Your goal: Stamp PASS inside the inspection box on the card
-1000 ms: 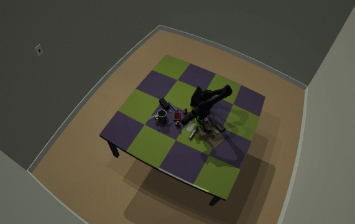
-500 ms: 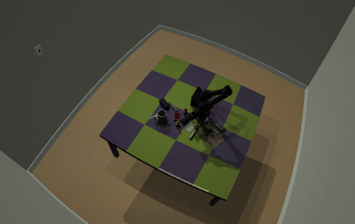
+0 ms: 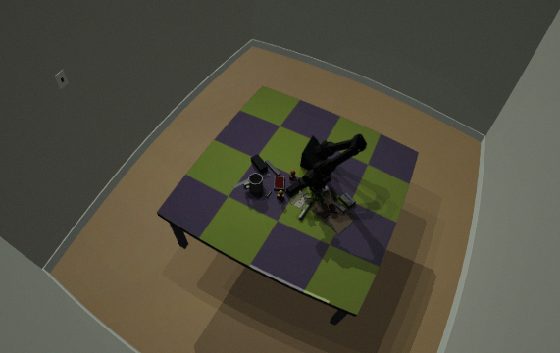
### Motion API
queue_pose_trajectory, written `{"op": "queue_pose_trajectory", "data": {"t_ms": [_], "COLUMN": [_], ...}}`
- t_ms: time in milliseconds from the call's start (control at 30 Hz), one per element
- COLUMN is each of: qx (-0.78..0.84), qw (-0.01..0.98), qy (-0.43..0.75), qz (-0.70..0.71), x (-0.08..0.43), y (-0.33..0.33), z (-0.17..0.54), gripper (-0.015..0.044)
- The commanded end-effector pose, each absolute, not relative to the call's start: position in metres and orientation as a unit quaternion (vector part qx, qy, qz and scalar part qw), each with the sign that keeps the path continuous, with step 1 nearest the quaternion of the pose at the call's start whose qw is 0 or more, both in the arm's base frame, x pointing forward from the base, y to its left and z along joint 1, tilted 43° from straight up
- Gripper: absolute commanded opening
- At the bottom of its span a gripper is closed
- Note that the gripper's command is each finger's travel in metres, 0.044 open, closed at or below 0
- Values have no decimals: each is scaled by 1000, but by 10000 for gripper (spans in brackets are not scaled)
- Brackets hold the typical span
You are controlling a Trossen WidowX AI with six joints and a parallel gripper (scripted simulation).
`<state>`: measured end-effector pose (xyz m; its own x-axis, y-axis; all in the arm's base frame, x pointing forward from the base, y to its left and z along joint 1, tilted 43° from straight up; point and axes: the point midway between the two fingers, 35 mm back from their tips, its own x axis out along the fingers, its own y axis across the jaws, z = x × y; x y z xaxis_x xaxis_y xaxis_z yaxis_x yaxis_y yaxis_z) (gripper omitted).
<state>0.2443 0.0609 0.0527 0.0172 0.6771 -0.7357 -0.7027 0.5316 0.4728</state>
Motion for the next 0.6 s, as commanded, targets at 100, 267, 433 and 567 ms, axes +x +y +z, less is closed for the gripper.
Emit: {"op": "queue_pose_trajectory", "data": {"t_ms": [100,267,433,567], "qx": [-13,-14,-14,-14], "qw": [714,714,714,714], "qy": [507,507,507,507], "qz": [483,483,483,483], "x": [245,245,245,246], "y": [59,58,56,55], "z": [54,56,58,59], "gripper": [0,0,0,0]}}
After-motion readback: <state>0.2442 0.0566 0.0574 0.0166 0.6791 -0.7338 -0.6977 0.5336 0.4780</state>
